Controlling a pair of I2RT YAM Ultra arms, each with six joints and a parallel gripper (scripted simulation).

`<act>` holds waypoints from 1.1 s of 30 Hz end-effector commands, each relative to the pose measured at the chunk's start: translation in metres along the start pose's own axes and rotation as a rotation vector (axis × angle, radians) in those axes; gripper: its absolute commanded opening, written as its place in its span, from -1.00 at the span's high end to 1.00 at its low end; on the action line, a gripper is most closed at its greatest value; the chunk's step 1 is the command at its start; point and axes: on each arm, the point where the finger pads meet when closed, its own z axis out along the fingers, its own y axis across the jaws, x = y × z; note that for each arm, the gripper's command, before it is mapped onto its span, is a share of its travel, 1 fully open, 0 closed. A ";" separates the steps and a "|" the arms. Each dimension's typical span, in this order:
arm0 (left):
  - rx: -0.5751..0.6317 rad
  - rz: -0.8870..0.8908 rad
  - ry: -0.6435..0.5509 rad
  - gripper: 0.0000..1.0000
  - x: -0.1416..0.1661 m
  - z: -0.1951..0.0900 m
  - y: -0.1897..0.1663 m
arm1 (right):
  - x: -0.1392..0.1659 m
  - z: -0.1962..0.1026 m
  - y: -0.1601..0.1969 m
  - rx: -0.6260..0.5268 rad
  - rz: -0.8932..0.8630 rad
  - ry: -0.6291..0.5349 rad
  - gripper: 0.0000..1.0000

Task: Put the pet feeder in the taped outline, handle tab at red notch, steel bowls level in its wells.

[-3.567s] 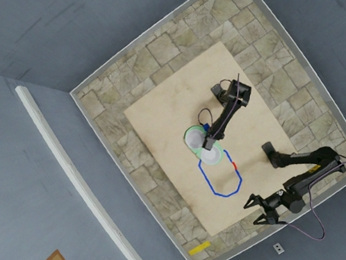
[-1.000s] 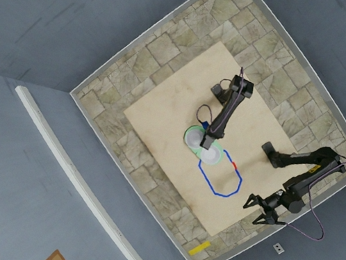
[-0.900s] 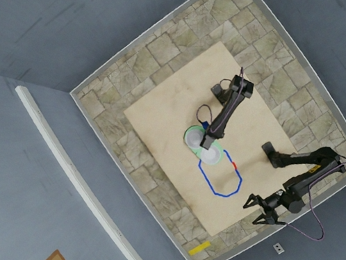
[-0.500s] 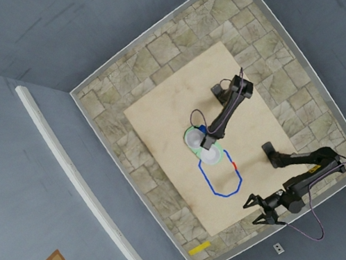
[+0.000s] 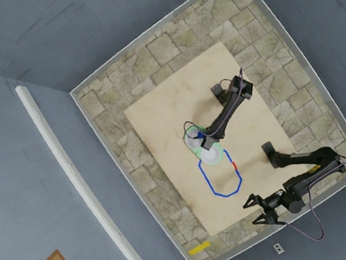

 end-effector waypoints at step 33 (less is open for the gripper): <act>0.000 -0.006 -0.087 -1.00 -0.035 -0.010 0.000 | 0.006 0.013 0.009 -0.033 -1.568 -0.002 0.40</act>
